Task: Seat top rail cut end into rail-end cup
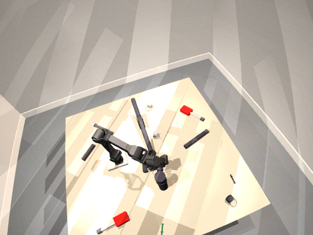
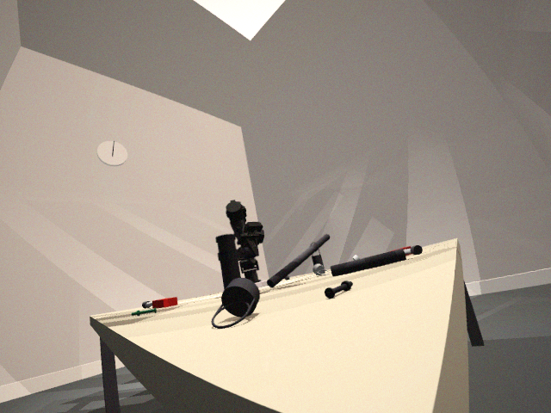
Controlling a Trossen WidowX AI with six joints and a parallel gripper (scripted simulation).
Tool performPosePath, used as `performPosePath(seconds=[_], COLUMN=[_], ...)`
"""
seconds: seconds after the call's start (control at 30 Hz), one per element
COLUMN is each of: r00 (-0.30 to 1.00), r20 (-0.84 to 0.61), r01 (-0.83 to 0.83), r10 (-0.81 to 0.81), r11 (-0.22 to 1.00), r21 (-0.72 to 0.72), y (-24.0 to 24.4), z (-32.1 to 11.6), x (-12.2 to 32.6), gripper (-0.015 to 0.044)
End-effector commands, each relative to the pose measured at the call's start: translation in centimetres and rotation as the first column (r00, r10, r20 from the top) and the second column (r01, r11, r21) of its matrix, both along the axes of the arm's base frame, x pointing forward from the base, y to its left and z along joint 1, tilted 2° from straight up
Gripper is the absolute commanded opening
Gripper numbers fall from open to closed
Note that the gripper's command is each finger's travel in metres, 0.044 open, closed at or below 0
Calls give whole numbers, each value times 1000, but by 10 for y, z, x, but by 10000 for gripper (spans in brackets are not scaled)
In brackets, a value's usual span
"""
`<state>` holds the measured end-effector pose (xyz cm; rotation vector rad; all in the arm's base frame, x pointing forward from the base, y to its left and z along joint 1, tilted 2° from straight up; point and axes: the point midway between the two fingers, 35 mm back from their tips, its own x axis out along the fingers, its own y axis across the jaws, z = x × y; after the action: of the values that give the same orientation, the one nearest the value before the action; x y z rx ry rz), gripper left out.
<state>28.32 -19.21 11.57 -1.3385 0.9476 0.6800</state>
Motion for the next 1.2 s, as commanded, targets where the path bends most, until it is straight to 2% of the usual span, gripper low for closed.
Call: performPosePath(seconds=[0.0, 1.17], r00=[1000, 972], r20=[-4, -11], r01=[-30, -234], r10=[30, 234], r11=[1000, 972], r21=[0, 4], y=[0, 1], z=[-1, -1], x=[-4, -23], gripper=[0, 0])
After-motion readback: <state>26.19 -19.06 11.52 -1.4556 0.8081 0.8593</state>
